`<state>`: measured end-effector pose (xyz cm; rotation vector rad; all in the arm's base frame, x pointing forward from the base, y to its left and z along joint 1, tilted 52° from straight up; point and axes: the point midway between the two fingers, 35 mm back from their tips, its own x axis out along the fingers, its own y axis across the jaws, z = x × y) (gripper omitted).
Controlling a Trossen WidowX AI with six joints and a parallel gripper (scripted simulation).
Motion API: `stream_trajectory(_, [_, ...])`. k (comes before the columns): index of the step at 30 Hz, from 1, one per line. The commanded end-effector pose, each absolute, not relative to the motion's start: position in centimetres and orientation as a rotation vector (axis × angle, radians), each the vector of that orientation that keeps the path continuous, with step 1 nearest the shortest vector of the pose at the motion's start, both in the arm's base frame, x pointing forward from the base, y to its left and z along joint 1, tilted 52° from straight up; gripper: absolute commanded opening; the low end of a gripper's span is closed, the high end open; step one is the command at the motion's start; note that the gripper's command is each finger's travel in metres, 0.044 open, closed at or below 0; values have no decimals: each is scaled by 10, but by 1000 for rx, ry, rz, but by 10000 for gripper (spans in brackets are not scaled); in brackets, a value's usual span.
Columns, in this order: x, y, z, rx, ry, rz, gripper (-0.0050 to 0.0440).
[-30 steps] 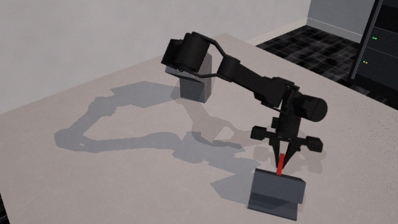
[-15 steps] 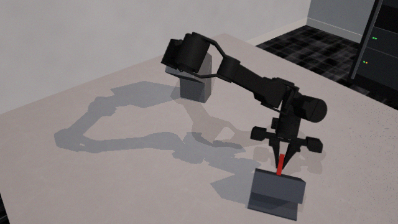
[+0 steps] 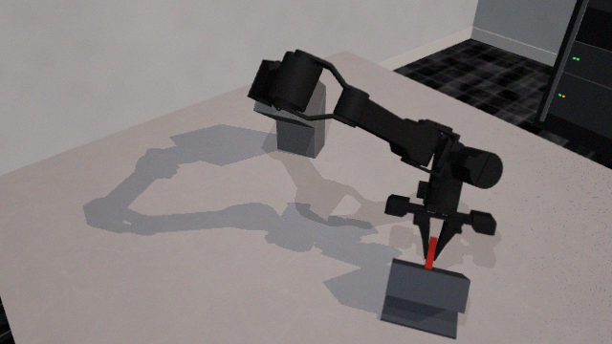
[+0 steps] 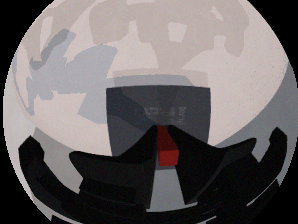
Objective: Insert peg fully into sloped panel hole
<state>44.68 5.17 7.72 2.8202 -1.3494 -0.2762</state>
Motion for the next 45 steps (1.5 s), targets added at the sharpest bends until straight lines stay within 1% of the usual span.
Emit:
stream_trajectory(1, [448, 53, 84, 2836, -1351, -260, 24])
stream_trajectory(10, [448, 53, 84, 2836, -1351, -260, 240])
stream_trajectory(12, [448, 53, 84, 2836, -1351, -260, 240])
stream_trajectory(20, [448, 53, 84, 2836, -1351, -260, 432])
stream_trajectory(21, [448, 54, 83, 2836, -1351, -261, 440])
stream_trajectory(32, [438, 73, 73, 2847, -1364, -294, 440])
stream_trajectory(45, [439, 113, 83, 3118, -1445, -56, 440])
